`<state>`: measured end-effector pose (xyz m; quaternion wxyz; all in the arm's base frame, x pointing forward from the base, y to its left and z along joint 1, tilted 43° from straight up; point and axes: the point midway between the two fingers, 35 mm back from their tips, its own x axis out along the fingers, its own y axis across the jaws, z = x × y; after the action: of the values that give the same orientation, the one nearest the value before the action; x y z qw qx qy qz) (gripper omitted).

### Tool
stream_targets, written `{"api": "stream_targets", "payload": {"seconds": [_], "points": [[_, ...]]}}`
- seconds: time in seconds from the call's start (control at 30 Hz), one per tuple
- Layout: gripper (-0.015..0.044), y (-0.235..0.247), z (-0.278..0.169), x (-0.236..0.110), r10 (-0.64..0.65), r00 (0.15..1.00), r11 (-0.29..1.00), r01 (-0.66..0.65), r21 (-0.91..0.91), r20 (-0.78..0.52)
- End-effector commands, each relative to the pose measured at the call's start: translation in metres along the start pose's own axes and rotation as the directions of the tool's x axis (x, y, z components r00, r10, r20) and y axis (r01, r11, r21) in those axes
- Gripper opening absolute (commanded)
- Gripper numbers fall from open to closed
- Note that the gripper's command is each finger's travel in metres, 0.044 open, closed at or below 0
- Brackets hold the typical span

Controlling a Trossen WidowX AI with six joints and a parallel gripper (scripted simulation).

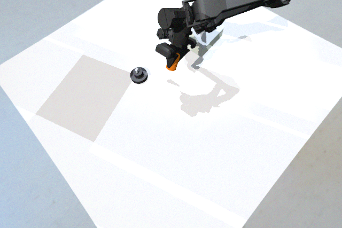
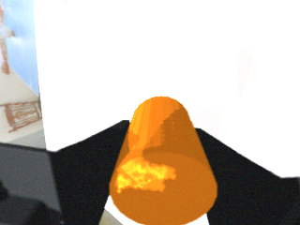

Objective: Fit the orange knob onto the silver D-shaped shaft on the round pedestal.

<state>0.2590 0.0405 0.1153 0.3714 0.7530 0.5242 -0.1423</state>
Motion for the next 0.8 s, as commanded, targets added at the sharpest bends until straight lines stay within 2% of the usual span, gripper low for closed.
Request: {"api": "stream_targets", "payload": {"seconds": [0.0,0.37,0.77], "points": [[0.0,0.004,0.0,0.003,-0.055,0.998,0.998,0.055,-0.012,0.008],[0.0,0.001,0.0,0.021,-0.264,0.965,0.965,0.264,-0.01,0.011],[0.0,-0.004,-0.001,0.04,-0.466,0.885,0.884,0.466,-0.018,0.01]]}}
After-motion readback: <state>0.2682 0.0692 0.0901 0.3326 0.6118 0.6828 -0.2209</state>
